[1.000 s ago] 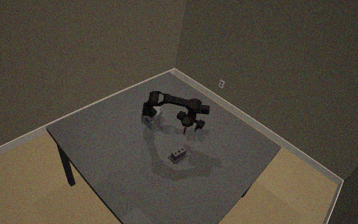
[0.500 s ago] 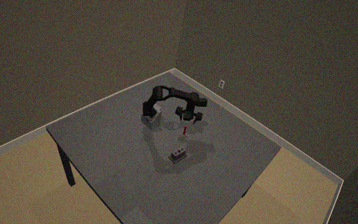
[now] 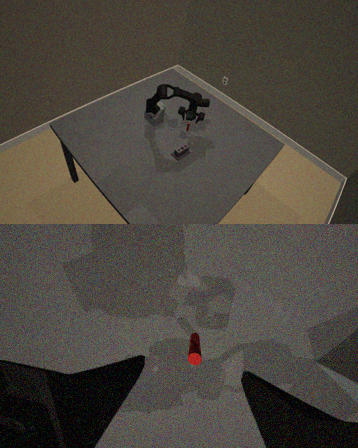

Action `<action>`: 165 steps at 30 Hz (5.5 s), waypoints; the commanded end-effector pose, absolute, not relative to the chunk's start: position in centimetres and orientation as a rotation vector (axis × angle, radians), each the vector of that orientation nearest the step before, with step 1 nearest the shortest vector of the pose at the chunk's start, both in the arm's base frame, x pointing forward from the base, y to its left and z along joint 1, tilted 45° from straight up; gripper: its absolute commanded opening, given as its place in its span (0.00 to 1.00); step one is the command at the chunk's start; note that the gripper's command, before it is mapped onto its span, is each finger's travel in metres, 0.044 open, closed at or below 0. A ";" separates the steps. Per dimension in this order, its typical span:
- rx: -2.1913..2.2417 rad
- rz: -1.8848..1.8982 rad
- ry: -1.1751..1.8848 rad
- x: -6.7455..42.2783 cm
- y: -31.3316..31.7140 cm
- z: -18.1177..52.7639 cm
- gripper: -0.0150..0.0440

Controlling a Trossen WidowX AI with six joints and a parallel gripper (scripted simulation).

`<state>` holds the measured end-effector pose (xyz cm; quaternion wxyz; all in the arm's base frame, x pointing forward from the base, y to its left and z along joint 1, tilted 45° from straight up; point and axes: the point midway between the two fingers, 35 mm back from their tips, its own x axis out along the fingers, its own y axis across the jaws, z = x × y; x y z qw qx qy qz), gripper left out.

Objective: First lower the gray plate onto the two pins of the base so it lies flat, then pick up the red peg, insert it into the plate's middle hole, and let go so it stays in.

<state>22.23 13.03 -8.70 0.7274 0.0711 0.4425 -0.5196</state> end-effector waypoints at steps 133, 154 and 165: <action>0.160 -1.128 1.003 31.2 9.5 -0.8 0.25; 0.152 -1.136 0.985 34.3 5.5 3.1 0.25; 0.144 -1.146 0.973 35.7 3.1 5.2 0.25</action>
